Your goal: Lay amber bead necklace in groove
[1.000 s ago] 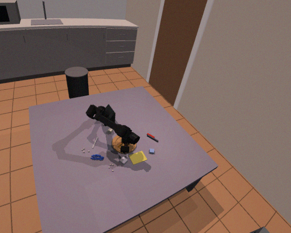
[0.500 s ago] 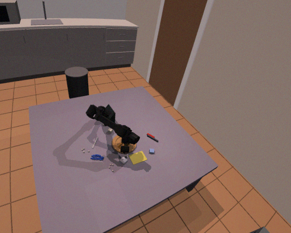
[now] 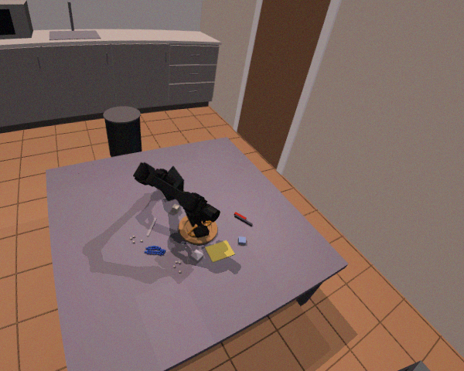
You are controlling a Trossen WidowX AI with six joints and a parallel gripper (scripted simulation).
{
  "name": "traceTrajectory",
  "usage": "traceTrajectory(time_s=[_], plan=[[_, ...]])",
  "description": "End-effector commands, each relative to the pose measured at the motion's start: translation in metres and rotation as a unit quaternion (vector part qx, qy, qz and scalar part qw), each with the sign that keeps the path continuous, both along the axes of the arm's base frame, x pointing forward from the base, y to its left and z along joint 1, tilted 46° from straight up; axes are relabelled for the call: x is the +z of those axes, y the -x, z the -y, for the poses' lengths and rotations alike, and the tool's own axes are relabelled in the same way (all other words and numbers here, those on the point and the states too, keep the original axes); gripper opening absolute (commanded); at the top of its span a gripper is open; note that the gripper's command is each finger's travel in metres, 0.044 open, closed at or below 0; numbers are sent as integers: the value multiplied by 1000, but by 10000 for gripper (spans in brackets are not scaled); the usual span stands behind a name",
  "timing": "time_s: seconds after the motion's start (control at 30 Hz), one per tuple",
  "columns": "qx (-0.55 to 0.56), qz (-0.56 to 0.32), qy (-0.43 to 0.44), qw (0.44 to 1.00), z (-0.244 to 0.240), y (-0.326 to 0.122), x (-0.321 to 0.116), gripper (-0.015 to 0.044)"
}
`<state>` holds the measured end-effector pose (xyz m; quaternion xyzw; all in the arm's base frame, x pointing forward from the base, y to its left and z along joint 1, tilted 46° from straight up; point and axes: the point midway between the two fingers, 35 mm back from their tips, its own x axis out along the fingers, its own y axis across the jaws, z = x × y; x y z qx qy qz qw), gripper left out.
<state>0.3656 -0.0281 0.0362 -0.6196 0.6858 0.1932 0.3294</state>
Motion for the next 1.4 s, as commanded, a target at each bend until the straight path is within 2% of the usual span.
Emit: traceTrajectory(time_s=[0.0,1.23,1.37], plan=[[14,-20,-1,1000,-1,4,1,120],[14,-20,-1,1000,29,5,-26,120],[12,-16,-3,1000,27,3,-25,15]])
